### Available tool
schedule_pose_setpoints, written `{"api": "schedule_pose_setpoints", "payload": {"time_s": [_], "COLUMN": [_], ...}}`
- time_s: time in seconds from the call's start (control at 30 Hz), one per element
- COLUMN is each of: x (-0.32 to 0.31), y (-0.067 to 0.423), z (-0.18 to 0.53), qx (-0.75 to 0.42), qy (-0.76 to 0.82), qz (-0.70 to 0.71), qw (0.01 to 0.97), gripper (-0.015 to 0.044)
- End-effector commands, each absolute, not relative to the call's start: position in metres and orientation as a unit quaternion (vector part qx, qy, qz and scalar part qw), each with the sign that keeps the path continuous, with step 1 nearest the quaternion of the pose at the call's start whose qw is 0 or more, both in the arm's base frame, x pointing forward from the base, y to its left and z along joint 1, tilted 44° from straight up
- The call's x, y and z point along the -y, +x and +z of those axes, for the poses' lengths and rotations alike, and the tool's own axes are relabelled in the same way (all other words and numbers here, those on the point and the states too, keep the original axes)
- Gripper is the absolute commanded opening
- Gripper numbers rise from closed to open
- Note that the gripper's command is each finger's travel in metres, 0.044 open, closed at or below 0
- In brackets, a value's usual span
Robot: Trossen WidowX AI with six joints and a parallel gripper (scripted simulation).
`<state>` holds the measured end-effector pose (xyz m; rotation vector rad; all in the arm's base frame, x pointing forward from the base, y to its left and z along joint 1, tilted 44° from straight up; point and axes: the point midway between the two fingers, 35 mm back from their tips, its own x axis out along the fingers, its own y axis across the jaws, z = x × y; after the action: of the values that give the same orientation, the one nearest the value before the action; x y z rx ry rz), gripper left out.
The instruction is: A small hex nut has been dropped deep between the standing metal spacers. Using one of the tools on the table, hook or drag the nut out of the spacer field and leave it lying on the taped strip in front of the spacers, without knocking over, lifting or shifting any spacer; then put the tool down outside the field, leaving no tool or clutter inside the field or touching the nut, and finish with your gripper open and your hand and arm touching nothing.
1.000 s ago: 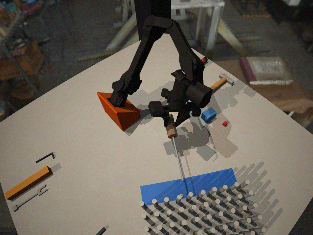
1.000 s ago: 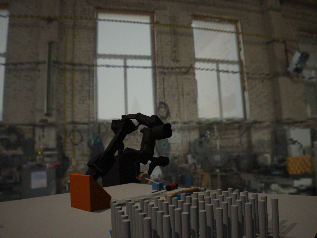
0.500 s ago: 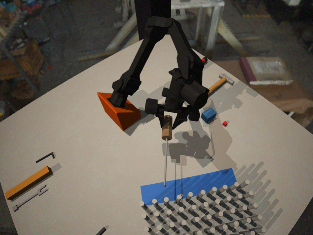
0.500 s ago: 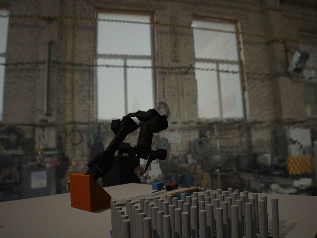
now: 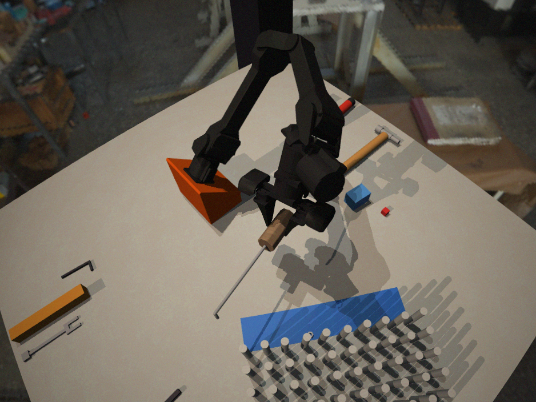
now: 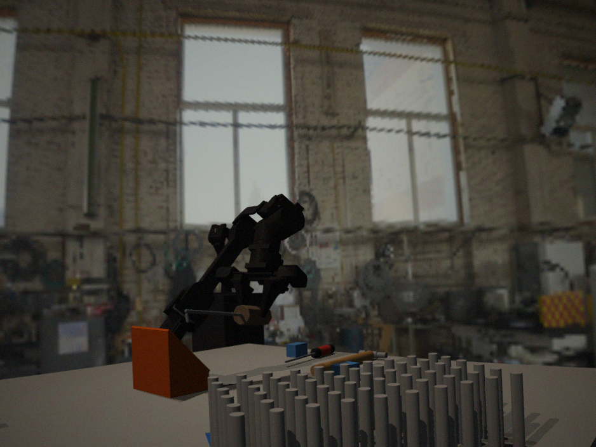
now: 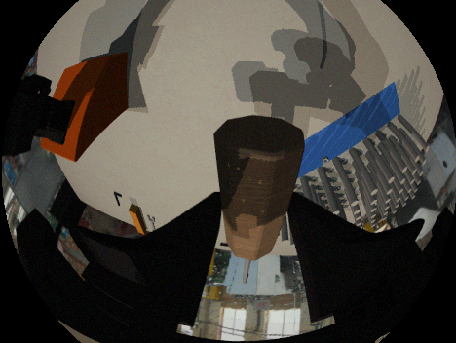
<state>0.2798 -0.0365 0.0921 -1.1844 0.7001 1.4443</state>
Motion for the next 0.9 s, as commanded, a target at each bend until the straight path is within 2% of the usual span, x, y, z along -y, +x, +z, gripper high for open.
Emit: {"api": "schedule_pose_setpoints", "payload": {"time_s": [0.0,0.87], "x": [0.049,0.120], "y": [0.283,0.290], "z": [0.089,0.054], "qx": [-0.334,-0.549], "qy": [-0.465,-0.158], "qz": [0.585,0.392], "qw": [0.574,0.722], "gripper": [0.0000,0.0000]}}
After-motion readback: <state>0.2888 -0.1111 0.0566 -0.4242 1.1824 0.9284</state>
